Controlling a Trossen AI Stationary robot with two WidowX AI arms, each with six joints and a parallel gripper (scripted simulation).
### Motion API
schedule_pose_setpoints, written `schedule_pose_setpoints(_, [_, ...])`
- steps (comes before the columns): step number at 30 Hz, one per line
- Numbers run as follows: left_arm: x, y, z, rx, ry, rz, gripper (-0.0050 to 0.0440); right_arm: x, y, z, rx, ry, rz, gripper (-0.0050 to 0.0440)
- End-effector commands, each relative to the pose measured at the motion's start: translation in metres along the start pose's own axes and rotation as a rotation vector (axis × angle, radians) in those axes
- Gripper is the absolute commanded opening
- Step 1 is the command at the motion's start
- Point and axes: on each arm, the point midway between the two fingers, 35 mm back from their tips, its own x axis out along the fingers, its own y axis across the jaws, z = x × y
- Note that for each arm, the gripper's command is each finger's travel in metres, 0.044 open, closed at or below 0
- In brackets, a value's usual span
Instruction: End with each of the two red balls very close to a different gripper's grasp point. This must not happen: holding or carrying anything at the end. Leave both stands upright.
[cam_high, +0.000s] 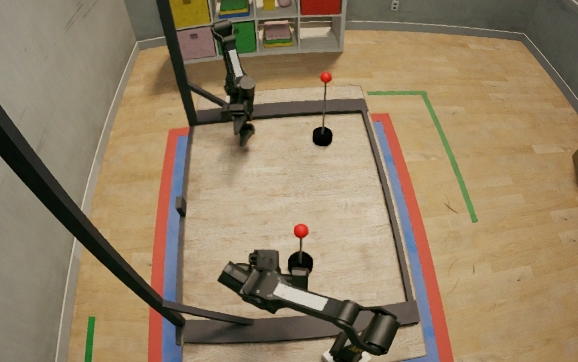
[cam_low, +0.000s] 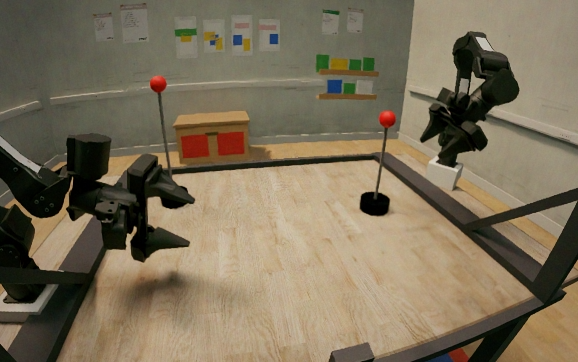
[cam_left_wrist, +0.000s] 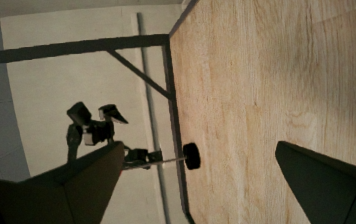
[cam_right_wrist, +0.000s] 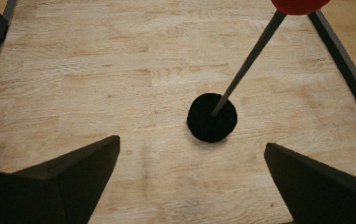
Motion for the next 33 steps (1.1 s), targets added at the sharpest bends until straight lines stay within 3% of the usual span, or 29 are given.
schedule_pose_setpoints(1, [-0.026,0.006,-0.017,-0.161,0.067,0.117,0.044,-0.014,-0.023,0.022,-0.048,-0.018,0.105,0.044])
schedule_pose_setpoints(8, [-0.053,0.003,-0.045,-0.419,0.17,0.211,0.044,-0.03,-0.051,0.052,-0.131,-0.045,0.207,0.044])
schedule_pose_setpoints(10, [-0.064,0.015,-0.055,-0.465,0.21,0.283,0.044,-0.036,-0.063,0.062,-0.15,-0.05,0.243,0.044])
schedule_pose_setpoints(12, [-0.064,0.015,-0.055,-0.465,0.21,0.283,0.044,-0.036,-0.063,0.062,-0.15,-0.05,0.243,0.044])
schedule_pose_setpoints(20, [-0.102,0.05,-0.087,-0.691,0.345,0.519,0.044,-0.052,-0.091,0.091,-0.253,-0.085,0.337,0.044])
schedule_pose_setpoints(25, [-0.123,0.067,-0.107,-0.853,0.421,0.638,0.044,-0.053,-0.098,0.098,-0.283,-0.081,0.36,0.044])
schedule_pose_setpoints(27, [-0.139,0.086,-0.115,-0.899,0.443,0.741,0.044,-0.055,-0.101,0.101,-0.293,-0.084,0.37,0.044])
schedule_pose_setpoints(29, [-0.139,0.086,-0.115,-0.899,0.443,0.741,0.044,-0.055,-0.101,0.101,-0.293,-0.084,0.37,0.044])
schedule_pose_setpoints(33, [-0.163,0.115,-0.128,-0.974,0.468,0.892,0.044,-0.053,-0.103,0.104,-0.306,-0.074,0.378,0.044])
